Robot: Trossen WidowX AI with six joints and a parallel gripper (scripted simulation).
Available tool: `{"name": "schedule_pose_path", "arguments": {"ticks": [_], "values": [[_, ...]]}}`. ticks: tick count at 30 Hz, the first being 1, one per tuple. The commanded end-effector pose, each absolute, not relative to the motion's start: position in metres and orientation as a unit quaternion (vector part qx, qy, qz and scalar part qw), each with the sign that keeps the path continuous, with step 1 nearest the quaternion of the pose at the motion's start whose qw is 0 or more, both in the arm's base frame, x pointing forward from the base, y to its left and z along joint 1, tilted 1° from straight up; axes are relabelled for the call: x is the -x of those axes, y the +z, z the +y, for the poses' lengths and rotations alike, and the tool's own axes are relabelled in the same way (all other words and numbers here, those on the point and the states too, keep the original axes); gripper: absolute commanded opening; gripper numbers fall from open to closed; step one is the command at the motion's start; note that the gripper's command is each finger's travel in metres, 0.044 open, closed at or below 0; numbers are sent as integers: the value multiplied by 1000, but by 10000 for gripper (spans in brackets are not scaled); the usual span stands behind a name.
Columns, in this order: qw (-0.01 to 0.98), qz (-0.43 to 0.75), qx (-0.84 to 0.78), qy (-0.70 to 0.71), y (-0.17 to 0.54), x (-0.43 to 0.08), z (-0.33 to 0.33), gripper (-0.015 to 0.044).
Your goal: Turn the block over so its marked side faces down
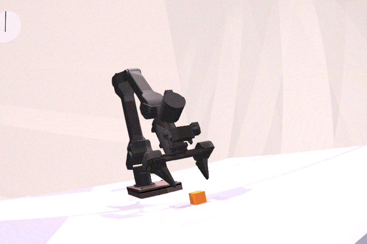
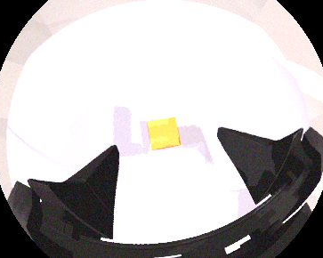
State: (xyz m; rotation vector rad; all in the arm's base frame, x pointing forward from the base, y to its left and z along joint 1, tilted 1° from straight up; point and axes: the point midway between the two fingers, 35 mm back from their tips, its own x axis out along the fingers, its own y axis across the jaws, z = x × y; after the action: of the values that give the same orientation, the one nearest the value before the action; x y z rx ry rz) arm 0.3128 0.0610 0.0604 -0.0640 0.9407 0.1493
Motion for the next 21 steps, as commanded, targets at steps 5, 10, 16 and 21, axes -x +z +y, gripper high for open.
{"name": "schedule_pose_path", "arguments": {"ticks": [5,10,16,21], "values": [[881,467,26,74,85,-304,60,440],[845,530,33,71,92,-317,62,440],[786,613,40,68,101,-332,65,440],[731,678,45,64,108,-340,66,440]]}}
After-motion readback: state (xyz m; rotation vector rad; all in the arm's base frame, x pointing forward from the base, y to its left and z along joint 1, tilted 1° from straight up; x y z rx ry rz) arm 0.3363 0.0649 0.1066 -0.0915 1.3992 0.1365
